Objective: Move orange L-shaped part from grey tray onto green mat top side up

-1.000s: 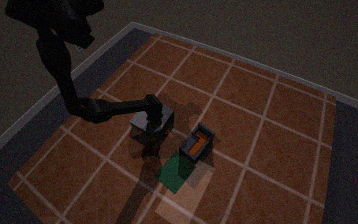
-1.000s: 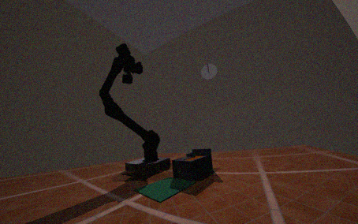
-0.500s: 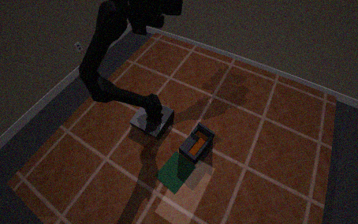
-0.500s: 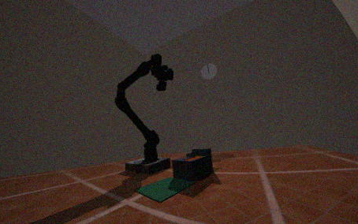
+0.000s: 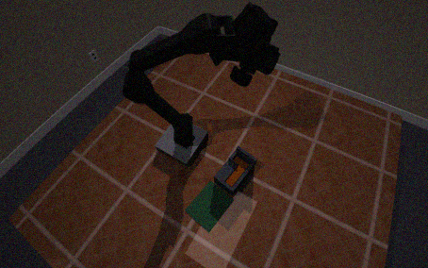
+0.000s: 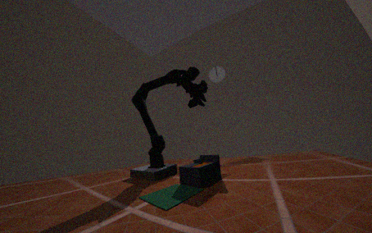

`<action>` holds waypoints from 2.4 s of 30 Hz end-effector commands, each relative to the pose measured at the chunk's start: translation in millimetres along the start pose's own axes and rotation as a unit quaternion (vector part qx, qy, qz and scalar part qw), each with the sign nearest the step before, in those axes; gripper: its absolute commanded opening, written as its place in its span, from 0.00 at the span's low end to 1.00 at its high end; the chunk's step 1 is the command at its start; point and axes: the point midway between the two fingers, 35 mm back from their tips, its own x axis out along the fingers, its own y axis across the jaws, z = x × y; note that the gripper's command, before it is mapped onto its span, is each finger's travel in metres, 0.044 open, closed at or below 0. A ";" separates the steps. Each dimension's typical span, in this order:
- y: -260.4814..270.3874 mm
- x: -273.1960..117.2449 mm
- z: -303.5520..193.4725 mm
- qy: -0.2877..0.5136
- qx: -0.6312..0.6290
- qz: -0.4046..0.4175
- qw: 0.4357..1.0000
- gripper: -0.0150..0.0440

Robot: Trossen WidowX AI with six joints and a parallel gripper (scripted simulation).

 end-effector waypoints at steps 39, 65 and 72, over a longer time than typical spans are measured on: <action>-325.8 44.6 107.7 0.032 -0.044 -0.478 0.877 0.56; -350.0 60.3 107.5 0.032 -0.044 -0.478 0.877 0.56; -356.3 64.1 107.0 0.032 -0.044 -0.478 0.876 0.56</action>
